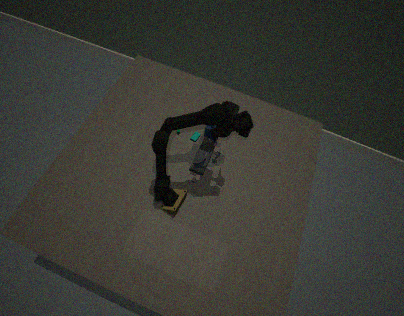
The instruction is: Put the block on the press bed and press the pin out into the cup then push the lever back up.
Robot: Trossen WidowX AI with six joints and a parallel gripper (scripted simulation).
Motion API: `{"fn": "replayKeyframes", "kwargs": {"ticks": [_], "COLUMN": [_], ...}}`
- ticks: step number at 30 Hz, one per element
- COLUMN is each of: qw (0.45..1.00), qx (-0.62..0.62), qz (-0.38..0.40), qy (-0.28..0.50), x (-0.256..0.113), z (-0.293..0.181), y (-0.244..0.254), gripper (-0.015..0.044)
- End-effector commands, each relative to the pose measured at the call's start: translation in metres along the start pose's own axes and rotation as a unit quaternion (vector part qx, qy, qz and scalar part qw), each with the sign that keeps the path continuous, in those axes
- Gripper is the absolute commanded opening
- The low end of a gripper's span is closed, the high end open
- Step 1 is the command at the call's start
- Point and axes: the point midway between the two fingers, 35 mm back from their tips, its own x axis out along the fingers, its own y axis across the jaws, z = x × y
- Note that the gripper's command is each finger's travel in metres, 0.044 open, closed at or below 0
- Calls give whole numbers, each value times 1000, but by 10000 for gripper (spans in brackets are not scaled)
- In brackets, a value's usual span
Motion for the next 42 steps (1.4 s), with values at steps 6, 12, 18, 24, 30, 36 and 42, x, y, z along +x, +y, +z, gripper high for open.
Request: {"fn": "replayKeyframes", "kwargs": {"ticks": [6,12,18,24,30,36,42], "qw": [1000,1000,1000,1000,1000,1000,1000], "qx": [4,4,3,3,3,3,3], "qz": [1,0,0,0,2,3,3], "qy": [3,3,3,2,1,0,0], "x": [15,24,34,44,54,62,63], "z": [-1,-1,-1,0,0,0,0], "y": [-1,-1,-1,-1,0,2,2], "gripper": [440,440,440,440,440,440,309]}}
